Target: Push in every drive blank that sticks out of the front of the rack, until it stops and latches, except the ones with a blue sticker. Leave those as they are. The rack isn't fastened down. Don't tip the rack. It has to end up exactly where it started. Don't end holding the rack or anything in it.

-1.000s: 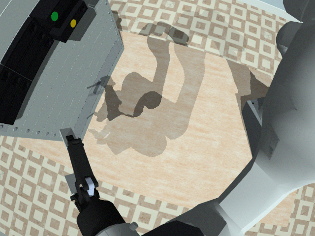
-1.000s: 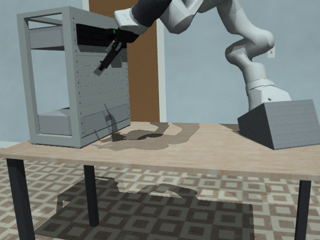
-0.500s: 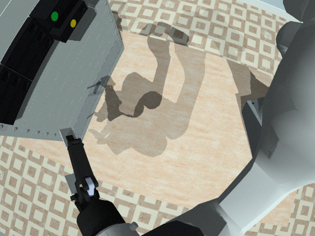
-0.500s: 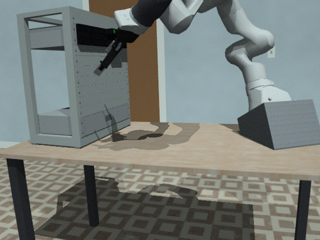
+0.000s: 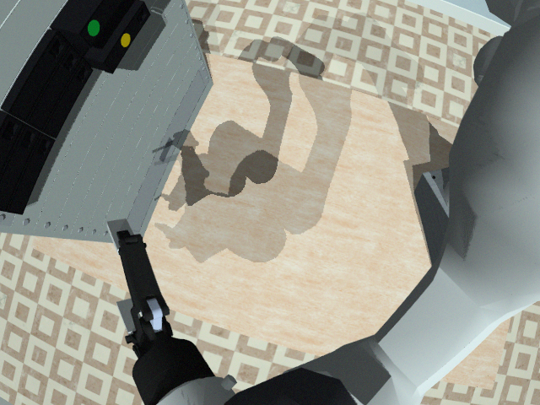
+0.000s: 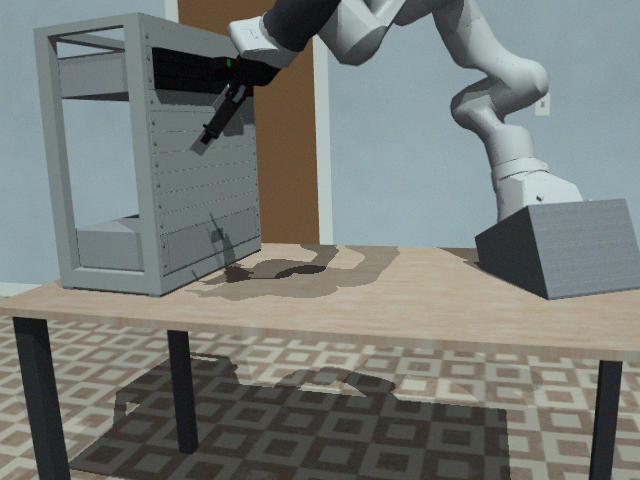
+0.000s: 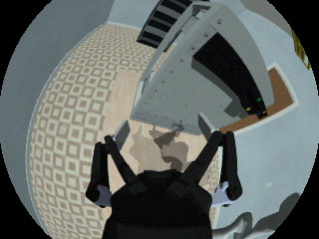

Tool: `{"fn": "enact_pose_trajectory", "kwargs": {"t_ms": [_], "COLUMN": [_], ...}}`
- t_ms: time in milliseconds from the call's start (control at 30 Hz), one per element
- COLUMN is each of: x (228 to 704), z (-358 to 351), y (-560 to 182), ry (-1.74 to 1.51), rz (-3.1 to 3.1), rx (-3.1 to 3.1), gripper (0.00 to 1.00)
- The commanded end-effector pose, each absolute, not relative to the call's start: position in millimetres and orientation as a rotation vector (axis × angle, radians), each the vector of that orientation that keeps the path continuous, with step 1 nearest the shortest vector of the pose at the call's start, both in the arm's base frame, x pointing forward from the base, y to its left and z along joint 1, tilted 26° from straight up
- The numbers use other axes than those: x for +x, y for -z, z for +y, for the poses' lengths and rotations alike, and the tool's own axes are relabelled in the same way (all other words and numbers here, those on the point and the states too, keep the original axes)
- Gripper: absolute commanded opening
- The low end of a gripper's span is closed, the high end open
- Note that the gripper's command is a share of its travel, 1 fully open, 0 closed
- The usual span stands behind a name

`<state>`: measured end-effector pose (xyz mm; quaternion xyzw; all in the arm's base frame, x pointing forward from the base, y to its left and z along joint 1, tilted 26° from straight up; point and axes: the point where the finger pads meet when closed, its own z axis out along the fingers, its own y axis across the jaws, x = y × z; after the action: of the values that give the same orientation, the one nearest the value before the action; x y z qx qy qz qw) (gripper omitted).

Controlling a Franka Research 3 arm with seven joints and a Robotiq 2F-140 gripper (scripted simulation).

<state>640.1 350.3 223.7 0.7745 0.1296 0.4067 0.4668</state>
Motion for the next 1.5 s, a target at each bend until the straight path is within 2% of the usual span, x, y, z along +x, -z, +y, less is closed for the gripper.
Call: {"fn": "enact_pose_trajectory", "kwargs": {"t_ms": [0, 800, 1467], "x": [638, 602, 560], "z": [351, 364, 405], "y": [-217, -184, -211], "ry": [-0.959, -0.711, -0.68], "rz": [0.356, 0.639, 0.954], "rx": [1.934, 2.279, 2.517], "gripper": [1.0, 1.0, 1.0]}}
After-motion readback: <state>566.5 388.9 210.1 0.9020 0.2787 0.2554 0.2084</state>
